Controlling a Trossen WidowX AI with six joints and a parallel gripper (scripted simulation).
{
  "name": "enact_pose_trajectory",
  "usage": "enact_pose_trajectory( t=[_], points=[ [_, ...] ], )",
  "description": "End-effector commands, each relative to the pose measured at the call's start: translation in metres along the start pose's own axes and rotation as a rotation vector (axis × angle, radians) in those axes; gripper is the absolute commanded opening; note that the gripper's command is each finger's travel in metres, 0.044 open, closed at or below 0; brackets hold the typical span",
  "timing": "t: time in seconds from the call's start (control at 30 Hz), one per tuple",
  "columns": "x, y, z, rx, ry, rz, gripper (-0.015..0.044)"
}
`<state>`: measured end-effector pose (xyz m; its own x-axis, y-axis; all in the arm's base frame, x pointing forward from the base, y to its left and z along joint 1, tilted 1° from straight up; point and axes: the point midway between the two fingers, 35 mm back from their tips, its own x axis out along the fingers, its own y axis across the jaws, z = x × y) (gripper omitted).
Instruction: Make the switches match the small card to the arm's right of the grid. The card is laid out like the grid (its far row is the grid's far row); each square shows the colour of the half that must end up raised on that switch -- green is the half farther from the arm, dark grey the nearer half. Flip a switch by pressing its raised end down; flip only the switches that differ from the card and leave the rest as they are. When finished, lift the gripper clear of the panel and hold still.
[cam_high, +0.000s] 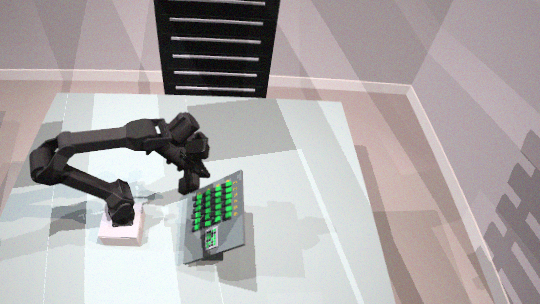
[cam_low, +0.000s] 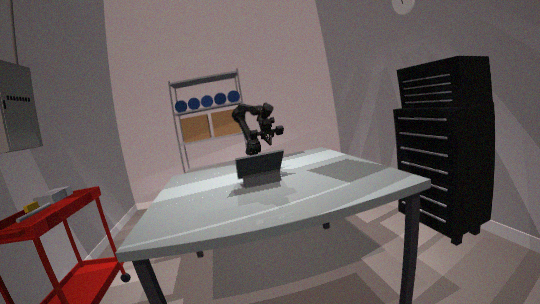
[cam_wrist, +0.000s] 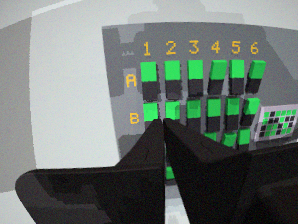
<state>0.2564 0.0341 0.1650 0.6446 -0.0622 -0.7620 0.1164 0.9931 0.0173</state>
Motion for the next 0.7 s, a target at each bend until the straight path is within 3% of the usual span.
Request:
enact_pose_trajectory(
  t=[0.0,0.1,0.67],
  points=[
    [0.015,0.004,0.000,0.012,-0.013,-0.010,0.0000],
    [0.039,0.003,-0.001,0.012,-0.032,-0.010,0.0000],
    [0.051,0.003,-0.001,0.012,-0.033,-0.010,0.0000]
  ],
)
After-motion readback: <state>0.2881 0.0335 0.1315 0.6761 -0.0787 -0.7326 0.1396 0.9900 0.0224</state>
